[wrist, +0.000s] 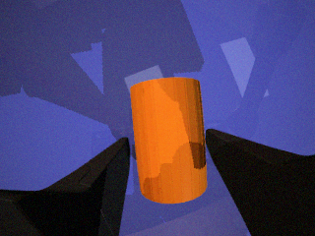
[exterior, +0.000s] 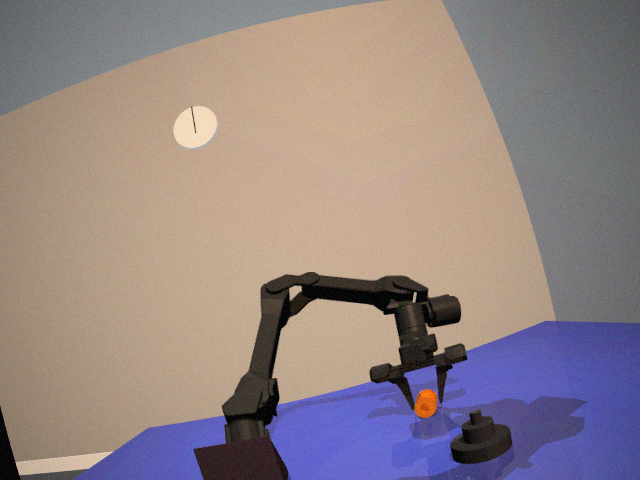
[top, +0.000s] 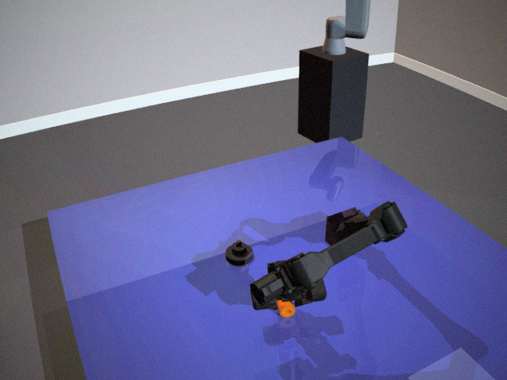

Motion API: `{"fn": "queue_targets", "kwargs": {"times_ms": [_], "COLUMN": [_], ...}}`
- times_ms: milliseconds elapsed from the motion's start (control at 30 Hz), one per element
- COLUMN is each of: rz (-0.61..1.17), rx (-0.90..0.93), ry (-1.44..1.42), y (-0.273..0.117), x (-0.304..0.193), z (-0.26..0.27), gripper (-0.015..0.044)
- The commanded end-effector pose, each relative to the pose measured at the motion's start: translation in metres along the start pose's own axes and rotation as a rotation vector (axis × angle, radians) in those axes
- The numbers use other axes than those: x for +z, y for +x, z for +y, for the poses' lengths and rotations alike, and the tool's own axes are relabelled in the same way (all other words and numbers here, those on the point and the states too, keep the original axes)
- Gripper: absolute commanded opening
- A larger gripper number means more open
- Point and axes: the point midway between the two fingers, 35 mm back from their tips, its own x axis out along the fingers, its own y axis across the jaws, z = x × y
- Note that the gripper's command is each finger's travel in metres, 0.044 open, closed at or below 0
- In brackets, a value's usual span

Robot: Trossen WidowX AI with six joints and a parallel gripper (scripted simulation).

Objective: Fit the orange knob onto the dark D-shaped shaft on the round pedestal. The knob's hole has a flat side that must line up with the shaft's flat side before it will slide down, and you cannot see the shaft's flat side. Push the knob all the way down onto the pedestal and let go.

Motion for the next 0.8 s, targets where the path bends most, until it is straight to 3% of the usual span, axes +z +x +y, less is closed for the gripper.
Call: {"fn": "queue_targets", "kwargs": {"times_ms": [0,367,767], "rz": [0.005,0.005,0.123], "rx": [-0.002,-0.002,0.000], "ry": [0.004,0.004,0.001], "y": [0.0005,0.0005,-0.0024], "x": [-0.0006,-0.0006,0.0074], "z": [-0.0001,-0.0001,0.0002], "gripper": [0.0240,0.0181,0.0181]}}
